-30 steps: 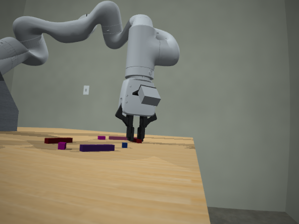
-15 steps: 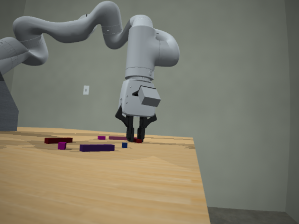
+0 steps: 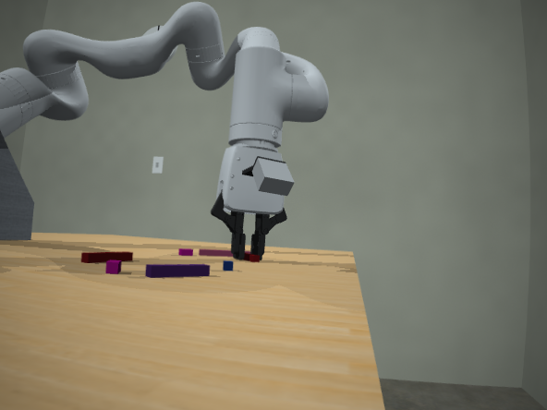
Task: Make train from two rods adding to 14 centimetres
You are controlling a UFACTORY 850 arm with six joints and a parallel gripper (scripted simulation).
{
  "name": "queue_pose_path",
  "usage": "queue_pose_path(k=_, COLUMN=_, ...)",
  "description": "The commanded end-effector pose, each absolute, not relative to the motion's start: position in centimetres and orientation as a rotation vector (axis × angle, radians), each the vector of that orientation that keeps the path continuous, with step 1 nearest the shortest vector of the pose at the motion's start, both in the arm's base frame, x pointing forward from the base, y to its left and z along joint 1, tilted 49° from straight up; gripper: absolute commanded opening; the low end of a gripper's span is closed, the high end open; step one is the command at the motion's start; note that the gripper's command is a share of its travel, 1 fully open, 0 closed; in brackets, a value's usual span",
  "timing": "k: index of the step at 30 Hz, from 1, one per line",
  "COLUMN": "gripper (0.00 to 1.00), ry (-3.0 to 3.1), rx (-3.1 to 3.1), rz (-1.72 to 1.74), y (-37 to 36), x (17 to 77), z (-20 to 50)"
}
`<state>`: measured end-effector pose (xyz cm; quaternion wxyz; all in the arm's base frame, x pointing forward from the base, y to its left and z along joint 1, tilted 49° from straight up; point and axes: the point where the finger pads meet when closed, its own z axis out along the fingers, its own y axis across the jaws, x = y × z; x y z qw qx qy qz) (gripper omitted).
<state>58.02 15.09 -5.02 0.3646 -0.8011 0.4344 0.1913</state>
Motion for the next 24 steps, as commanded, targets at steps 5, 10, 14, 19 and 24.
queue_pose_path(k=5, gripper=0.24, ry=1.118, rx=-2.06, rz=0.49, y=15.04, x=58.1, z=-4.97)
queue_pose_path(k=10, gripper=0.24, ry=1.118, rx=-2.06, rz=0.49, y=15.04, x=58.1, z=-4.97)
queue_pose_path(k=14, gripper=0.04, ry=1.118, rx=-2.06, rz=0.49, y=15.04, x=58.1, z=-4.97)
queue_pose_path(k=19, gripper=0.04, ry=1.118, rx=-2.06, rz=0.49, y=15.04, x=58.1, z=-4.97)
queue_pose_path(k=24, gripper=0.04, ry=1.118, rx=-2.06, rz=0.49, y=15.04, x=58.1, z=-4.97)
